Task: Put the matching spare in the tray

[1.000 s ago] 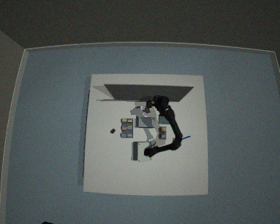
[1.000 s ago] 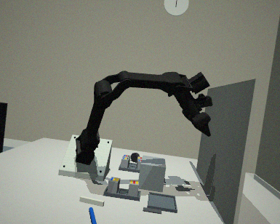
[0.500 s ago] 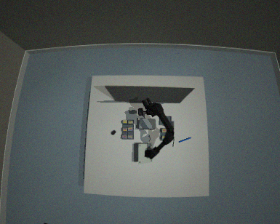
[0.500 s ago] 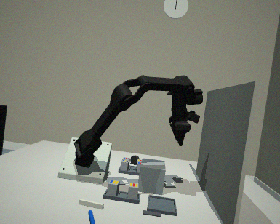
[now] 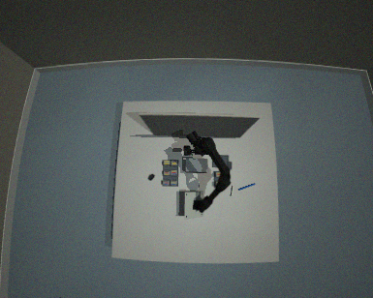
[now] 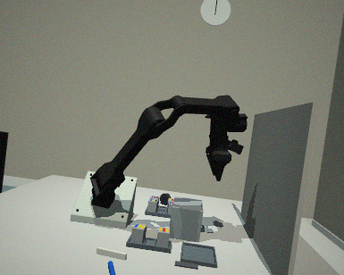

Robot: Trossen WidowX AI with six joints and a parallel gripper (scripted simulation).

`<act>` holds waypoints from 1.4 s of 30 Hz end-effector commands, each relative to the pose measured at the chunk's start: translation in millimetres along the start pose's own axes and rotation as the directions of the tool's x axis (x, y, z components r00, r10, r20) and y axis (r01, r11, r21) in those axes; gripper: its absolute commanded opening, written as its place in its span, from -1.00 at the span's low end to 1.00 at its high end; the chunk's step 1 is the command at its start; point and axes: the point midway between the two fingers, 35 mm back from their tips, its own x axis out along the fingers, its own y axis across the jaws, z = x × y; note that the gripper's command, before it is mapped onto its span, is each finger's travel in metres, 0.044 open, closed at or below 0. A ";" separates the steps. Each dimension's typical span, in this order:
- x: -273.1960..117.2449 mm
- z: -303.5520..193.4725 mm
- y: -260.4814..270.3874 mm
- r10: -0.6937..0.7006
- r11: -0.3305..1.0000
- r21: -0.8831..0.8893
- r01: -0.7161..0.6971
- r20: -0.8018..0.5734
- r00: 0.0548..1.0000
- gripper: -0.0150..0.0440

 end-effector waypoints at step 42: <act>102.0 -57.7 229.1 -0.027 0.033 -0.995 -0.092 -0.093 0.995 0.53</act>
